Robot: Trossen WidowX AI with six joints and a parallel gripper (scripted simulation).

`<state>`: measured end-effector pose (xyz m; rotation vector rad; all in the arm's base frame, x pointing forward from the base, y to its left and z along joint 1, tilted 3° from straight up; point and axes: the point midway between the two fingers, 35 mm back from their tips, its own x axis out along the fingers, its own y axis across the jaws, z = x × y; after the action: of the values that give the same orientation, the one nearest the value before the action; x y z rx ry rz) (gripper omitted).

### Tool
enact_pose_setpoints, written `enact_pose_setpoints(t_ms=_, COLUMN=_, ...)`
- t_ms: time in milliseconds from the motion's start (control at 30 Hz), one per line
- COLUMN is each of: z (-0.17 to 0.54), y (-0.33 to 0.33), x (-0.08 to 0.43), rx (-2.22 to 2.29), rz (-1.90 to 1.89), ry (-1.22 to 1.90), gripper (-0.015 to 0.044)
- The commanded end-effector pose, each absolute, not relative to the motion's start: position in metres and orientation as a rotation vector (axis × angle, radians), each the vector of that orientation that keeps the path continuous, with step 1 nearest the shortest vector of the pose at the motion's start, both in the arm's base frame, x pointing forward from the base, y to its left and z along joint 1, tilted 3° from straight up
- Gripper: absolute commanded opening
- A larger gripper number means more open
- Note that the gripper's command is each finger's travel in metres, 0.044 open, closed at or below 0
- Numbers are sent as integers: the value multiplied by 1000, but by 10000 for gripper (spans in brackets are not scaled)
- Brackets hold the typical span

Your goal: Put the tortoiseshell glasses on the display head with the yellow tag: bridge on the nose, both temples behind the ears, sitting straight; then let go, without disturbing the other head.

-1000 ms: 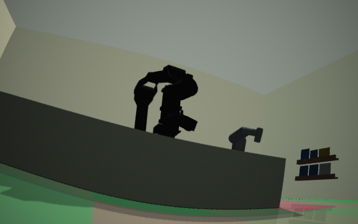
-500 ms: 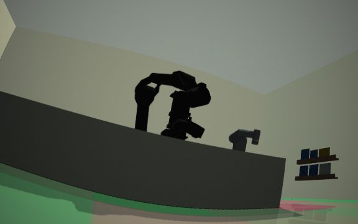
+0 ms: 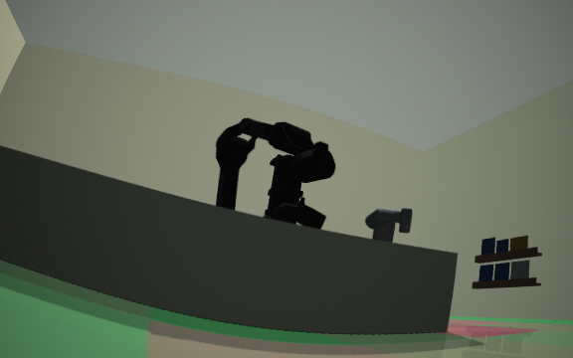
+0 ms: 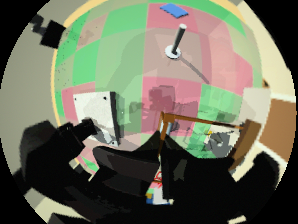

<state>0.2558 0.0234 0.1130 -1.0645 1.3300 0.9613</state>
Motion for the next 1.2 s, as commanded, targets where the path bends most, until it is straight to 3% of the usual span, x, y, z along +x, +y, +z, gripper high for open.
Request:
enact_pose_setpoints(t_ms=0, z=108, y=23, x=256, rx=-1063, rz=969, ry=1327, gripper=0)
enact_pose_setpoints(t_ms=1167, z=87, y=17, x=277, rx=-1064, rz=969, ry=1327, gripper=0)
